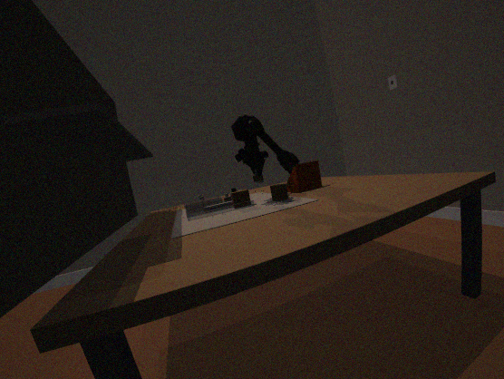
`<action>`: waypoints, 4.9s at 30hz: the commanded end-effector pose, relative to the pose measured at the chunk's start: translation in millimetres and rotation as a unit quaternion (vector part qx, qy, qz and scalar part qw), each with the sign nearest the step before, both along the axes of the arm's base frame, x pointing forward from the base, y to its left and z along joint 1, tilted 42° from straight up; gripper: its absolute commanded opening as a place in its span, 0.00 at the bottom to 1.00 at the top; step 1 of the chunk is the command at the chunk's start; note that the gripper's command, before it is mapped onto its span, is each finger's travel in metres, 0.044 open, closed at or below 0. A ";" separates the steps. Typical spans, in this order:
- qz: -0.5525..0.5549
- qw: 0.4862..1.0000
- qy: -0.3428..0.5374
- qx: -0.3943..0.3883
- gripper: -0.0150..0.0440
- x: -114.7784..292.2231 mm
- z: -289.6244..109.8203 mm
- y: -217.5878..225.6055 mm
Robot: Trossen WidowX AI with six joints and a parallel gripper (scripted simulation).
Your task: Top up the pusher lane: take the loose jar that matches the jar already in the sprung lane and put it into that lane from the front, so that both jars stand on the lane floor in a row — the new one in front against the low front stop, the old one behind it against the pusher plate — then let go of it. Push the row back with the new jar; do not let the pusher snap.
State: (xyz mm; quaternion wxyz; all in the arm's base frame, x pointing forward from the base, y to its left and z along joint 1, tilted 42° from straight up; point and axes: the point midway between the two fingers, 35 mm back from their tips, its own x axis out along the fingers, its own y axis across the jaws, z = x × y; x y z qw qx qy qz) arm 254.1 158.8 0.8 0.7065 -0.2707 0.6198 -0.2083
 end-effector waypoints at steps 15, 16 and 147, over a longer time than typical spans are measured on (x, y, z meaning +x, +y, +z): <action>-0.013 1.000 -0.016 -0.009 0.25 26.7 42.6 -103.7; -0.013 1.000 -0.016 -0.009 0.25 26.8 43.0 -104.6; -0.013 1.000 -0.018 -0.009 0.25 73.1 32.2 -115.2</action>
